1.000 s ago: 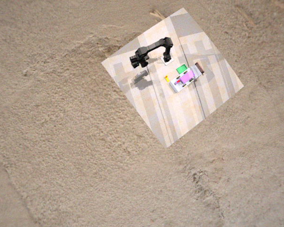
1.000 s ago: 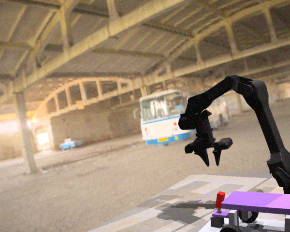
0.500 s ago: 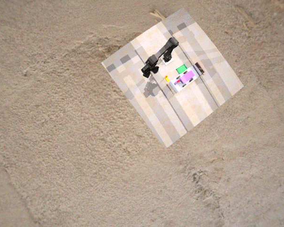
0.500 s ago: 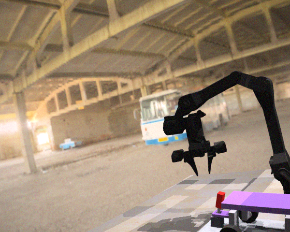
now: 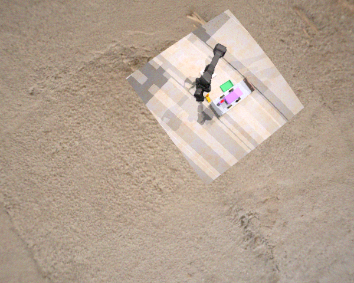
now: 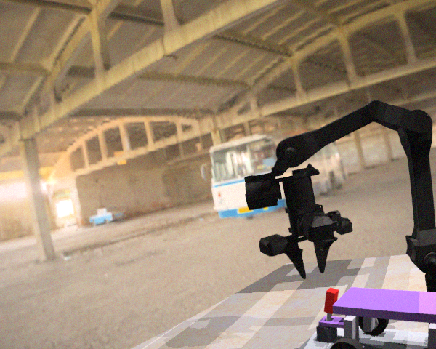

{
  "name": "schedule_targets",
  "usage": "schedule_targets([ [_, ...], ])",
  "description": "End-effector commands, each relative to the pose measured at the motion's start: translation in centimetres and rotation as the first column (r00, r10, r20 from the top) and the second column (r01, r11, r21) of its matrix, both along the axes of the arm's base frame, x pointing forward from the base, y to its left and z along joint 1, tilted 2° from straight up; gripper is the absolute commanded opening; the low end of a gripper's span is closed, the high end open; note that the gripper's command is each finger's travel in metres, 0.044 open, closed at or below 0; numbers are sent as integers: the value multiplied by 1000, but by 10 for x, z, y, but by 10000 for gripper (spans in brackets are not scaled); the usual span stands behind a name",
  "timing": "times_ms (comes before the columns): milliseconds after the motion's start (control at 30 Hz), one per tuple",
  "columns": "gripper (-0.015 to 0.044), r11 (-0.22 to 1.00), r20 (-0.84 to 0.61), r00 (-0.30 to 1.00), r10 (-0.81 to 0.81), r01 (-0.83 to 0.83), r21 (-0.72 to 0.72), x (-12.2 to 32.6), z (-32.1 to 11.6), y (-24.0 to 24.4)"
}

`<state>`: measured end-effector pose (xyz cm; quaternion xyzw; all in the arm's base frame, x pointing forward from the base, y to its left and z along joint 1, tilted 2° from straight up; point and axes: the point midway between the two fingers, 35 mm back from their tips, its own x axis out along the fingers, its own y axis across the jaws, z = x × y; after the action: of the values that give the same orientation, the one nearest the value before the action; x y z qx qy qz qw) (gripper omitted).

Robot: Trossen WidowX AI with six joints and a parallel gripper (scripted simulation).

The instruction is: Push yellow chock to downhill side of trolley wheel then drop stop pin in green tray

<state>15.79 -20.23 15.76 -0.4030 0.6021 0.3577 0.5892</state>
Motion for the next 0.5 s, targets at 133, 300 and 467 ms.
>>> schedule_targets([
  [133,190,972,14,972,236,-236,18,21,-2,49],
  [300,190,921,23,922,388,-388,24,29,-4,81],
  [467,190,872,29,872,488,-489,29,32,-5,103],
])
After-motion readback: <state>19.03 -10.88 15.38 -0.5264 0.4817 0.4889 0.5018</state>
